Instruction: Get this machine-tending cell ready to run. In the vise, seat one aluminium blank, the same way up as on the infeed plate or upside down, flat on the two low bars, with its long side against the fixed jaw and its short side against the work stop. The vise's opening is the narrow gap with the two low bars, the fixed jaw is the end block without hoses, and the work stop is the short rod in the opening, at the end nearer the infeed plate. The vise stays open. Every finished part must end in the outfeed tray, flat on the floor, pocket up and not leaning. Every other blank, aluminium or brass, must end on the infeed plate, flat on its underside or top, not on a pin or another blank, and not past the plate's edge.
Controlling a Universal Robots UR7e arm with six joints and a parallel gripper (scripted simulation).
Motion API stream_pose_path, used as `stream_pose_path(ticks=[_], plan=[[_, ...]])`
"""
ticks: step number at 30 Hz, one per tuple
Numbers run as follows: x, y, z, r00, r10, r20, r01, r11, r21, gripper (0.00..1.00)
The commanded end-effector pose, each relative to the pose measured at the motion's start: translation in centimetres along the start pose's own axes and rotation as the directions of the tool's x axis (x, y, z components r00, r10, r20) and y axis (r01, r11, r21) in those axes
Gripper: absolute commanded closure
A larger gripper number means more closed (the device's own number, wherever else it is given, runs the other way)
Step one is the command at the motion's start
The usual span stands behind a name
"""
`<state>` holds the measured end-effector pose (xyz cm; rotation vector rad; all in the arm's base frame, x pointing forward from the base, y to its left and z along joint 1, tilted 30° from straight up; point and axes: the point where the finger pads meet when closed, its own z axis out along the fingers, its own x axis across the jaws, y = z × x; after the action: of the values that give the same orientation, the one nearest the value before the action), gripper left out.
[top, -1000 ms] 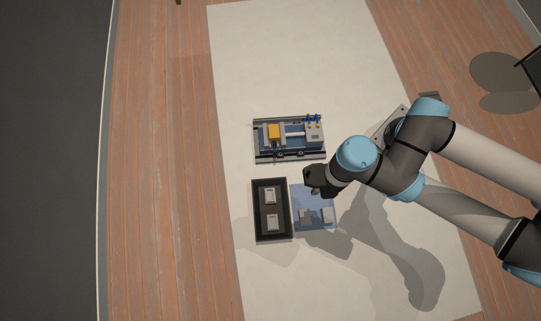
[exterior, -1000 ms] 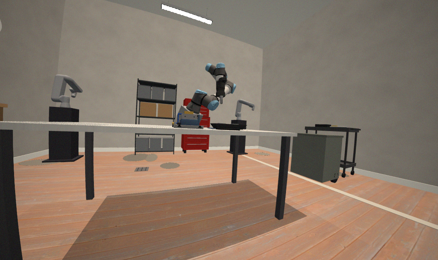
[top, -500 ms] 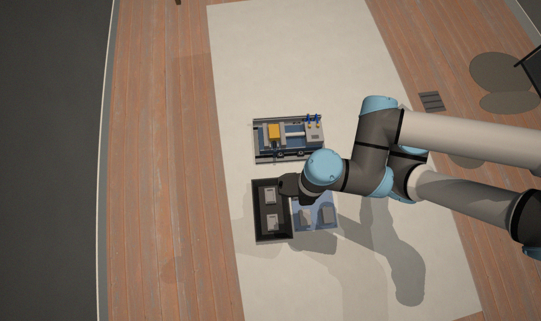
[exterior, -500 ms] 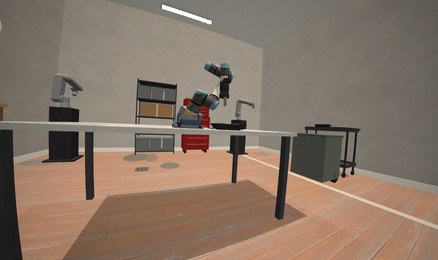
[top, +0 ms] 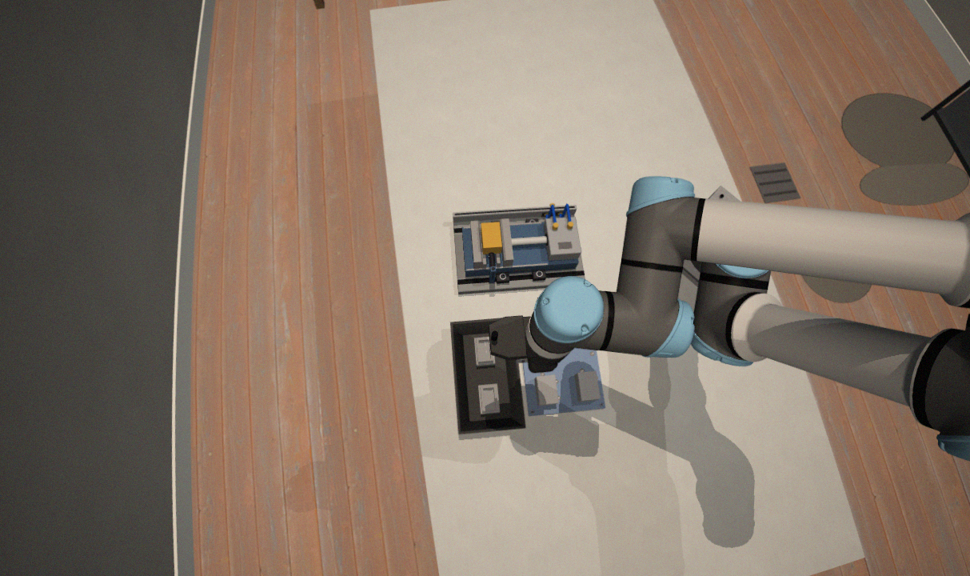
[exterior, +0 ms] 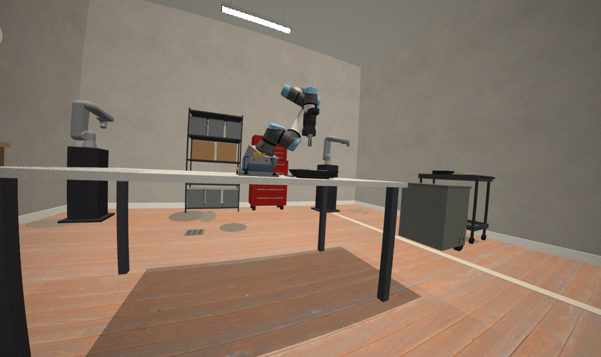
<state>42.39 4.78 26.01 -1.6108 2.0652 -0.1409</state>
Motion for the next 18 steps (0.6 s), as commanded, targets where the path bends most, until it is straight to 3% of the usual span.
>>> stream_pose_path(ticks=[1, 18], plan=[[0.0, 0.0, 0.1, 1.0, 0.0, -0.001, 0.0, 1.0, 0.001, 1.0], [0.0, -0.1, 2.0, 1.0, 0.0, -0.001, 0.0, 1.0, 0.001, 1.0]])
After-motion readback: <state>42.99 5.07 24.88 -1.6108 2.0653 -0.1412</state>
